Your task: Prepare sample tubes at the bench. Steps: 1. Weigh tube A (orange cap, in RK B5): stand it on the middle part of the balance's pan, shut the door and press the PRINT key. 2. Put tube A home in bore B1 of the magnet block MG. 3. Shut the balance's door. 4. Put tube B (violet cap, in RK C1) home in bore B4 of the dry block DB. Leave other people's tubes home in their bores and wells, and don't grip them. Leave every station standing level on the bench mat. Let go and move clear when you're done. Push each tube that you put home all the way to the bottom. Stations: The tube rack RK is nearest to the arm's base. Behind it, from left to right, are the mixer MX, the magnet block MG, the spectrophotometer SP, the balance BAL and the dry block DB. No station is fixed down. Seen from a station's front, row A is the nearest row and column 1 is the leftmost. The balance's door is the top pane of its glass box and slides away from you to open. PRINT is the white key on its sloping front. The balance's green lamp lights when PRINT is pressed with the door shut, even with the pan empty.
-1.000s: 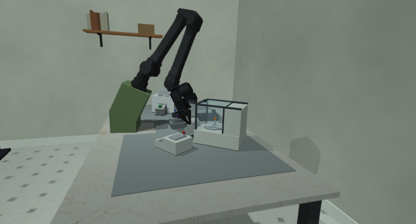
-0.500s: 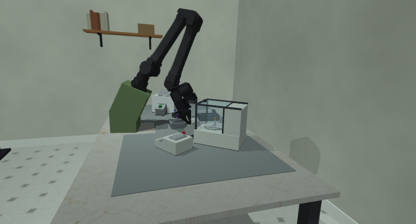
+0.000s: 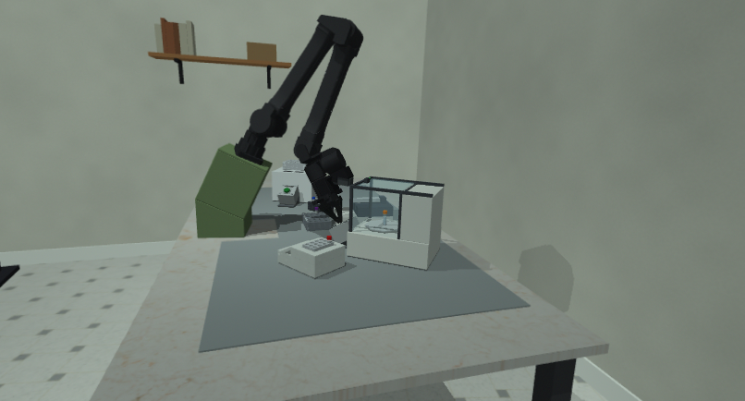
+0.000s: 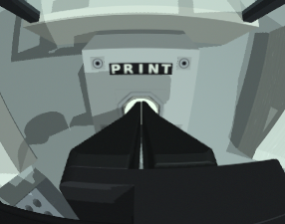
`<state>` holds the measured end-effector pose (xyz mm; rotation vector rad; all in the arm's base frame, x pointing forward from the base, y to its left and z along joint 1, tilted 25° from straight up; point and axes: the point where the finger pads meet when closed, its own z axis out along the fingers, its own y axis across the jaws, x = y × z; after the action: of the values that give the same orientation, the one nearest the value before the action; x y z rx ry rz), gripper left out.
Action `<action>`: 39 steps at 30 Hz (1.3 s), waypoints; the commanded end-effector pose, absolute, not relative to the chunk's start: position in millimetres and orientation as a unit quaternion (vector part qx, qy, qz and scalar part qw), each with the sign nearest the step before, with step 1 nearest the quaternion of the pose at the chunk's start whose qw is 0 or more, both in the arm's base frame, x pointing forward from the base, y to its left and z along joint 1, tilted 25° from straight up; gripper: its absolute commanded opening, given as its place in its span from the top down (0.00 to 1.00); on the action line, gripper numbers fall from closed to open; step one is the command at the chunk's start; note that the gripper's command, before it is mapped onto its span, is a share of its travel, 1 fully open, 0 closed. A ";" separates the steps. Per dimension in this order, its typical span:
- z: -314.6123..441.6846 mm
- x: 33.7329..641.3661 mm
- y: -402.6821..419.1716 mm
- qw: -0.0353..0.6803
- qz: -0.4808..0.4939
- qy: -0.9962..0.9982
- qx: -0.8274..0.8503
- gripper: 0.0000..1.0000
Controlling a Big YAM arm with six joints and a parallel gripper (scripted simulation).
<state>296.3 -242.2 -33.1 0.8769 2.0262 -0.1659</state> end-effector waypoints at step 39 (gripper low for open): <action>-19.6 276.1 -232.9 0.443 -0.069 0.820 0.356 1.00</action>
<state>283.6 -232.3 -24.7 0.8786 2.0372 -0.1618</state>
